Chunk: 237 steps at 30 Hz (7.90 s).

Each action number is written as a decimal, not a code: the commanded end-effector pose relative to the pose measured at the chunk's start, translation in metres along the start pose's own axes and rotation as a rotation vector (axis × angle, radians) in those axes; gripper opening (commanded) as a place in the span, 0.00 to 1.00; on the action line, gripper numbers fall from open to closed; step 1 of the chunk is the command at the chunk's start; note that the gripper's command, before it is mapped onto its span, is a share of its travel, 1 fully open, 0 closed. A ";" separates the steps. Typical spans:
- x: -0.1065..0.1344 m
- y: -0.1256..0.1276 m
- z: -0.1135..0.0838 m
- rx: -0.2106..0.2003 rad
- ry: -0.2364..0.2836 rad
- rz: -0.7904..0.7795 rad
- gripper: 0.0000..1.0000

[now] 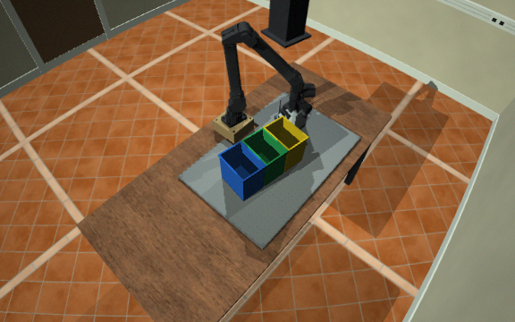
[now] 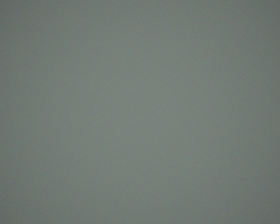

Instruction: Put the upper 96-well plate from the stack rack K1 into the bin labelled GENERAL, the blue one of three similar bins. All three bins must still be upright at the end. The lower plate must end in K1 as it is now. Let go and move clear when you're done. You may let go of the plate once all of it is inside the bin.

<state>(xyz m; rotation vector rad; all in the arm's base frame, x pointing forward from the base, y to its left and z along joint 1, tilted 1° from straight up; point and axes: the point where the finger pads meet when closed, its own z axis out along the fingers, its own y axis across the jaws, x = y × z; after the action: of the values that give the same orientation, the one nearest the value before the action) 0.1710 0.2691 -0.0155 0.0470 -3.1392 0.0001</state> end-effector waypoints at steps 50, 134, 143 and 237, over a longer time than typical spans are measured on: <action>-0.004 0.002 0.012 0.001 0.006 0.003 0.00; -0.015 0.017 -0.109 -0.044 -0.027 -0.001 0.00; -0.015 0.016 -0.125 -0.045 -0.028 -0.001 0.00; -0.023 -0.052 -0.187 -0.003 -0.003 0.027 0.00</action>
<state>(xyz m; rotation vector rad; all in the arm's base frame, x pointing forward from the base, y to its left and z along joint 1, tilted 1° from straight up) 0.1883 0.2180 0.1627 -0.0330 -3.1351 0.0065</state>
